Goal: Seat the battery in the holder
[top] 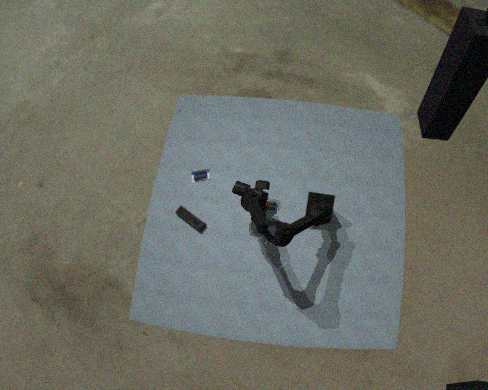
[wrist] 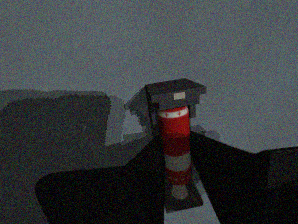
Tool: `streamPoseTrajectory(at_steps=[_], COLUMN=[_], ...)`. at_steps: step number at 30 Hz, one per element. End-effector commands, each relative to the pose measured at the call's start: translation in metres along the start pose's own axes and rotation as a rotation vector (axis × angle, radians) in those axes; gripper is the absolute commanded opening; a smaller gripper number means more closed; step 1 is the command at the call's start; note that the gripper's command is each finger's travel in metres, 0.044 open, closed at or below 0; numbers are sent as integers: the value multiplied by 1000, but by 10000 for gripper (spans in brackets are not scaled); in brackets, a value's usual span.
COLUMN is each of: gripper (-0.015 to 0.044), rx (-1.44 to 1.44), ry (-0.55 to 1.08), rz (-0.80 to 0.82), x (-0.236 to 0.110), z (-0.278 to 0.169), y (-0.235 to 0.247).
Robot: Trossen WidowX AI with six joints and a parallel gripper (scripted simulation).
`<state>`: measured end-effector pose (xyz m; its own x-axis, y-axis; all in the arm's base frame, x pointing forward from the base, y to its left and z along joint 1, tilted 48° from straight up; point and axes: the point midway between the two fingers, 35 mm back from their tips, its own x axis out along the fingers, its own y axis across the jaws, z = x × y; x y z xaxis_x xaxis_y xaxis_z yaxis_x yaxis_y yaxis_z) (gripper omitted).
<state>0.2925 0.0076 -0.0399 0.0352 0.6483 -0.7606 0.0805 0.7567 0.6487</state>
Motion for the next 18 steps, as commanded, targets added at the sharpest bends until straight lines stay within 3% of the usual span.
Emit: streamPoseTrajectory(at_steps=[1,16,18], gripper=[59,59,112], rx=[8,7,7], ry=[9,15,15], rz=[1,2,2], x=[2,1,1], z=[1,3,3], y=[-1,-1,-1])
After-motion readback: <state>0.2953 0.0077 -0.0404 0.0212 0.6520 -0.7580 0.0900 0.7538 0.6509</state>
